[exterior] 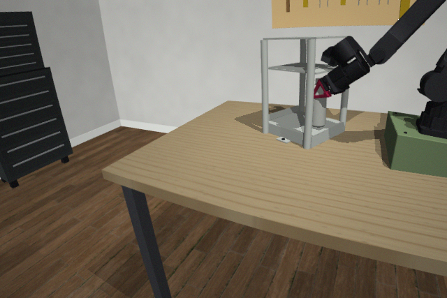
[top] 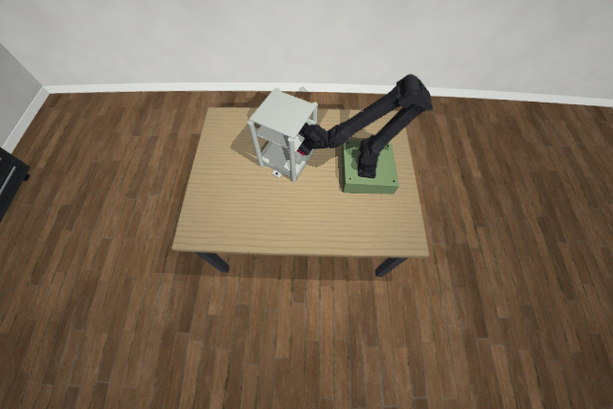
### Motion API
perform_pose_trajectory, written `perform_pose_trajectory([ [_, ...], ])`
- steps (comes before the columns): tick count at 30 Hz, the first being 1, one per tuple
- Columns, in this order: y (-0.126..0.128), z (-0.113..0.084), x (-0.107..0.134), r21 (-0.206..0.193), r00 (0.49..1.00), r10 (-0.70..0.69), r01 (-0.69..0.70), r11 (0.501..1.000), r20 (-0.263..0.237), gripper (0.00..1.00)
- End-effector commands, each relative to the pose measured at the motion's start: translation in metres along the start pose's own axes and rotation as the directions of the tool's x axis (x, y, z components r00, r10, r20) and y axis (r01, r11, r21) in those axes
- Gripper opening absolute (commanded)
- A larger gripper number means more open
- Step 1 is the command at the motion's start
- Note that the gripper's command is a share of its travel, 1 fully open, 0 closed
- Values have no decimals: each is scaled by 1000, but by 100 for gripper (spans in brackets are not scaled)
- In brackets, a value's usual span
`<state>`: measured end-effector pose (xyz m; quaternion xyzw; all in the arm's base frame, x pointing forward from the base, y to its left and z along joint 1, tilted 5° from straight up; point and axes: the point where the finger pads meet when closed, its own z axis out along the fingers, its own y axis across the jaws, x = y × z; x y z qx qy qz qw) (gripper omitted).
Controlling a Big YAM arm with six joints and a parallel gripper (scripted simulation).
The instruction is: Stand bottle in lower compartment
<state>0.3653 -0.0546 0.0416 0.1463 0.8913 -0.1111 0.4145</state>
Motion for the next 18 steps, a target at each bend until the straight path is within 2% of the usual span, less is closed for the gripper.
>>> perform_pose_trajectory([
  [1,1,2,-34,-4,997,24,-24,1000,78,41],
  [18,0,0,-33,-4,996,26,-26,1000,81,41],
])
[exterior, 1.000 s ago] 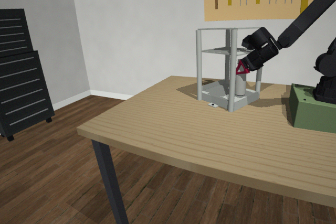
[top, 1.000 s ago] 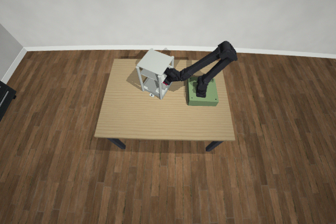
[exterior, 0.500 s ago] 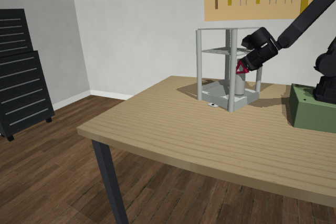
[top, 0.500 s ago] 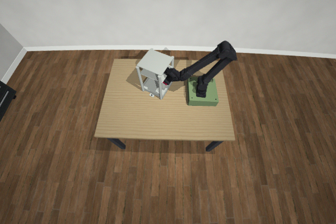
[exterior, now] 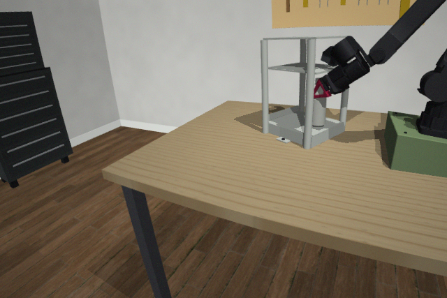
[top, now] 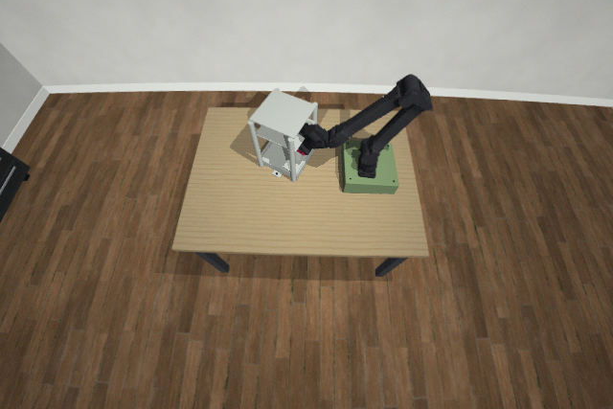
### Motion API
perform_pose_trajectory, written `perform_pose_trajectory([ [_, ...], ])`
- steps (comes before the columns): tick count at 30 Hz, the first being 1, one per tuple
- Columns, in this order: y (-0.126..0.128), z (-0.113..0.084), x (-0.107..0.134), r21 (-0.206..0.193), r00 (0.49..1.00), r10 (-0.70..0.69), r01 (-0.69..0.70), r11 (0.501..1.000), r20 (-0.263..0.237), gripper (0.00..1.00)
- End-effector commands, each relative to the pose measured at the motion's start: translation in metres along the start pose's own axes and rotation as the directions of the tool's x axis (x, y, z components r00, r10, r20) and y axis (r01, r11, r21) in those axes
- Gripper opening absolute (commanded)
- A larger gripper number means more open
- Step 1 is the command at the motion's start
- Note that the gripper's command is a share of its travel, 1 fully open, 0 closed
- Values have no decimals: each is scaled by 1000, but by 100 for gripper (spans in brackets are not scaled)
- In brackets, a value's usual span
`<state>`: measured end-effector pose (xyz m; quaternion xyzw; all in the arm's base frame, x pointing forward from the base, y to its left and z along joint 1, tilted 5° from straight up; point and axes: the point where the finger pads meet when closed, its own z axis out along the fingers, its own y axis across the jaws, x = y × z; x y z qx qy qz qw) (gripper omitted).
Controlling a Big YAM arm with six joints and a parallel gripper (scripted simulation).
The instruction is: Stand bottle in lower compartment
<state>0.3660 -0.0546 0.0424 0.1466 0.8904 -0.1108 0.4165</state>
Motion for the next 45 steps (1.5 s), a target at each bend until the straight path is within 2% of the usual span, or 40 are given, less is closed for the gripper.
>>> perform_pose_trajectory([
  [1,-1,0,-32,-4,997,24,-24,1000,77,41],
  [13,-5,-3,-11,1,998,18,-18,1000,56,41],
  [21,-1,-1,-29,-5,996,28,-27,1000,84,41],
  [36,0,0,-35,-7,995,31,-30,1000,93,41],
  [45,-4,0,-11,1,998,19,-19,1000,56,41],
])
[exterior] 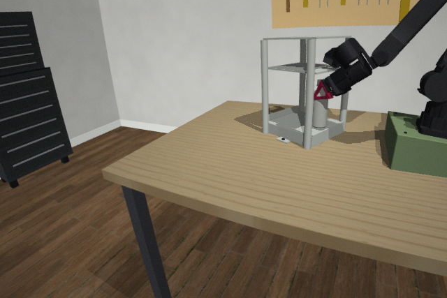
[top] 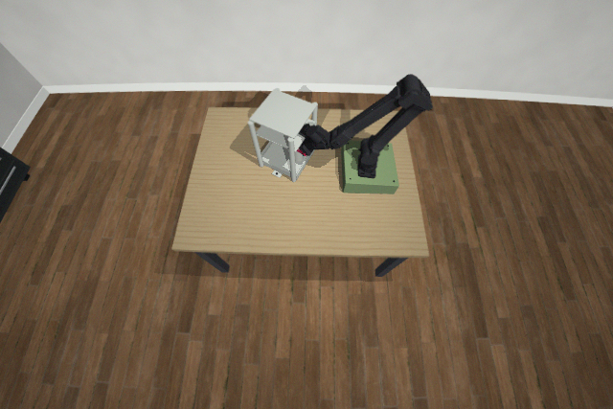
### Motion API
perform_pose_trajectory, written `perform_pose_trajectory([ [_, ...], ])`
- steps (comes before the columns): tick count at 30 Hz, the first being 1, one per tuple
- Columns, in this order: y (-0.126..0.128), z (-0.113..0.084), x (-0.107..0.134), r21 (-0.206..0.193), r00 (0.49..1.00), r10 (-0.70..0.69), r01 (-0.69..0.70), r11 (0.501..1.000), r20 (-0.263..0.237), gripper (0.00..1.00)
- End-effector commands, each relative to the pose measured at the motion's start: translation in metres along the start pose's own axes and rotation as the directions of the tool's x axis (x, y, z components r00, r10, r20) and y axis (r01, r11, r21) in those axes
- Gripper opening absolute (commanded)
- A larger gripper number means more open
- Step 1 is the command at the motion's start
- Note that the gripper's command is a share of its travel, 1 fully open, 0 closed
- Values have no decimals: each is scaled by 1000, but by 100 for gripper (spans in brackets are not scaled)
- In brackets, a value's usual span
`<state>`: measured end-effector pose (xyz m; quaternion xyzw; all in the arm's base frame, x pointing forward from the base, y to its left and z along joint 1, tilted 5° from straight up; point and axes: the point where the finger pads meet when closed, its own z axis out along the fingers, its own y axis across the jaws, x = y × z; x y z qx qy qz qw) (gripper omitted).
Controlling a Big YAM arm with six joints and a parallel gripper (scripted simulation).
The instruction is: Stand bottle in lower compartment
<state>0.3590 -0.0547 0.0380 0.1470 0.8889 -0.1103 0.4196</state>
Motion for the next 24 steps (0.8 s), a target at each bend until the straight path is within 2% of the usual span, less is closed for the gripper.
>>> perform_pose_trajectory([
  [1,-2,2,-19,2,999,17,-17,1000,50,41],
  [9,-3,0,-14,3,999,16,-16,1000,44,41],
  [24,0,2,-28,-1,997,24,-24,1000,68,41],
])
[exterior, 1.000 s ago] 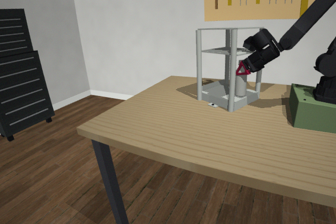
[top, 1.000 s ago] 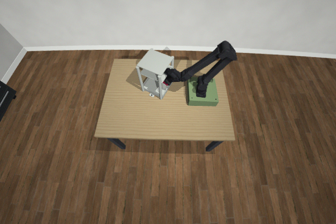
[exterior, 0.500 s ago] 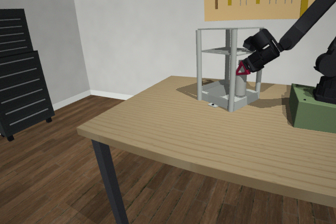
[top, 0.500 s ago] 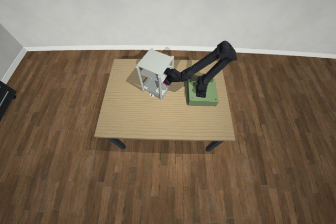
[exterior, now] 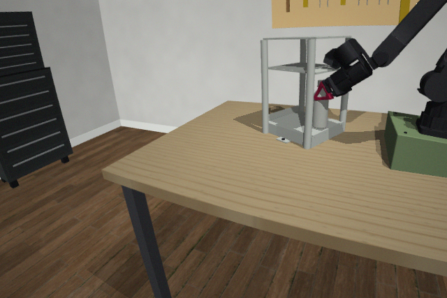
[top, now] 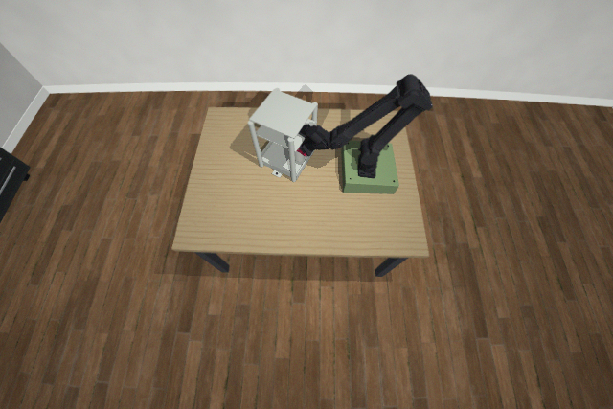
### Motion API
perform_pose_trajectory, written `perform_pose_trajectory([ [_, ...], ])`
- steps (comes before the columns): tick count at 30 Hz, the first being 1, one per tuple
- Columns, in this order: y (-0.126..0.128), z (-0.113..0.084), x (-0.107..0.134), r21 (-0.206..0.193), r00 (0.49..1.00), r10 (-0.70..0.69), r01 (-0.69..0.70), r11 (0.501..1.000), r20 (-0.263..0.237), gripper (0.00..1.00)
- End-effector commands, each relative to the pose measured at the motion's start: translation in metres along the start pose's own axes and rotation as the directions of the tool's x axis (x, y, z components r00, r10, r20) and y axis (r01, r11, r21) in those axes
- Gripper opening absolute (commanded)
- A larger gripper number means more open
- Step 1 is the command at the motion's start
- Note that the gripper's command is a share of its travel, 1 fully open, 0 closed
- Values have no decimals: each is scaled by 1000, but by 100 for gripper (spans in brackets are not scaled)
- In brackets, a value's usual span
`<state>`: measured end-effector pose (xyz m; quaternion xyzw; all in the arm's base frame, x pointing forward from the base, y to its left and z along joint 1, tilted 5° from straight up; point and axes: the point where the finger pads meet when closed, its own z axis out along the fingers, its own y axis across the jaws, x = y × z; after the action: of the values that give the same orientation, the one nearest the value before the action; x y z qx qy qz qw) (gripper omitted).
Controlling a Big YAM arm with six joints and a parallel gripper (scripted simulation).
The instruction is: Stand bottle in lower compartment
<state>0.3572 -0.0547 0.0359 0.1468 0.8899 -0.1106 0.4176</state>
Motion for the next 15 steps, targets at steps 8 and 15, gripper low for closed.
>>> perform_pose_trajectory([
  [8,0,1,-31,-2,997,26,-26,1000,73,41],
  [15,-2,0,-19,1,998,20,-20,1000,56,41],
])
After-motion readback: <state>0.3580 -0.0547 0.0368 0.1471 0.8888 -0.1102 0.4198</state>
